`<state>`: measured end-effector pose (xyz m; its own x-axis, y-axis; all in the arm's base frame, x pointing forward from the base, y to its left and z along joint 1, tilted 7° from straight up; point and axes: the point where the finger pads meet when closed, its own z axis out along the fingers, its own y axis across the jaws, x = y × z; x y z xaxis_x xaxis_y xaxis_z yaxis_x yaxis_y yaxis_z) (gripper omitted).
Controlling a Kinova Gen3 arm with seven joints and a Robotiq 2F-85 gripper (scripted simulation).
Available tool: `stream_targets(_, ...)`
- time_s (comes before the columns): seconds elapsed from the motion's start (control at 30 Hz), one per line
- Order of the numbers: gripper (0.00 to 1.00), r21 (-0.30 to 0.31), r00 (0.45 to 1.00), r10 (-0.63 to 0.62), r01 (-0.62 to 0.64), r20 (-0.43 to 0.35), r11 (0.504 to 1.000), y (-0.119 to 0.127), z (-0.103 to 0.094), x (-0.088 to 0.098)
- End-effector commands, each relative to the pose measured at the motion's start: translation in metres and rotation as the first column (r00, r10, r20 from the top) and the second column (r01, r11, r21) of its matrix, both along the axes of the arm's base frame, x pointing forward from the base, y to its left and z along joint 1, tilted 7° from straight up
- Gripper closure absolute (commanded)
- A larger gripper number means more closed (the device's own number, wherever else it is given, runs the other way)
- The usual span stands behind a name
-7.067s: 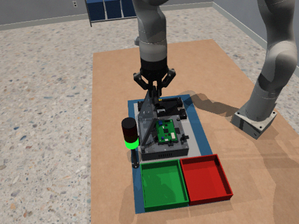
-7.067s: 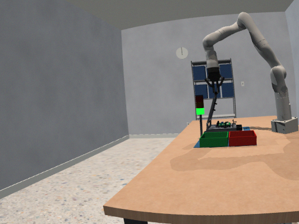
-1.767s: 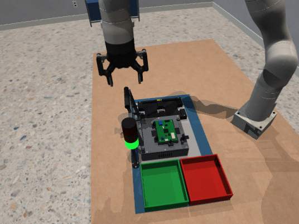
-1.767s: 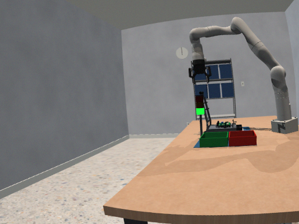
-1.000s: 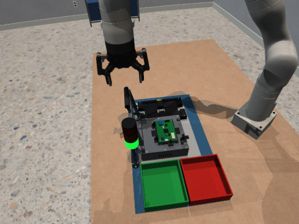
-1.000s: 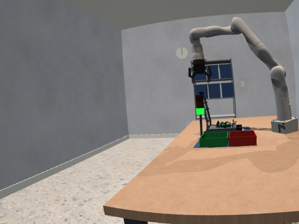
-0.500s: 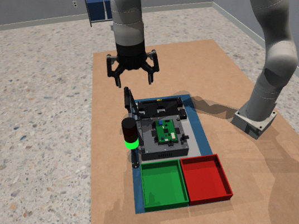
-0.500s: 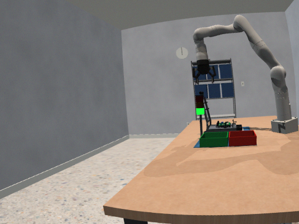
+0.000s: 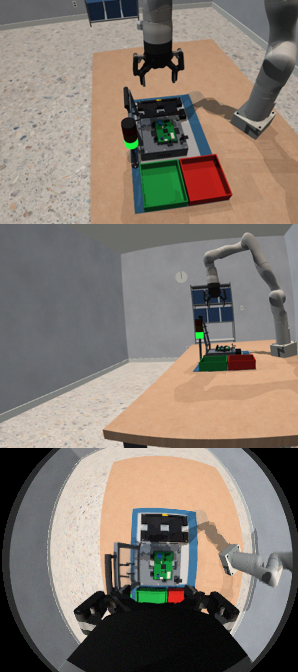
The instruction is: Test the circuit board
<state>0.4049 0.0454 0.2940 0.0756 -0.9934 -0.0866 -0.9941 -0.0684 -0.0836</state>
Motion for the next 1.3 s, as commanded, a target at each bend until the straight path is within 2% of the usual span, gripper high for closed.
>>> stream_targets(0.0,0.00,-0.020,1.000,-0.019,0.020,0.017,1.000,-0.011,0.005,-0.014)
stream_targets(0.23,0.00,-0.020,1.000,-0.019,0.020,0.017,1.000,-0.012,0.004,-0.029)
stream_targets(0.57,0.00,-0.020,1.000,-0.019,0.020,0.017,1.000,-0.012,0.003,-0.030)
stream_targets(0.87,0.00,-0.020,1.000,-0.019,0.020,0.017,1.000,-0.011,-0.008,-0.029)
stream_targets(1.07,0.00,-0.020,1.000,-0.019,0.020,0.017,1.000,-0.009,-0.028,-0.027)
stream_targets(1.27,0.00,-0.020,1.000,-0.019,0.020,0.017,1.000,-0.007,-0.059,-0.024)
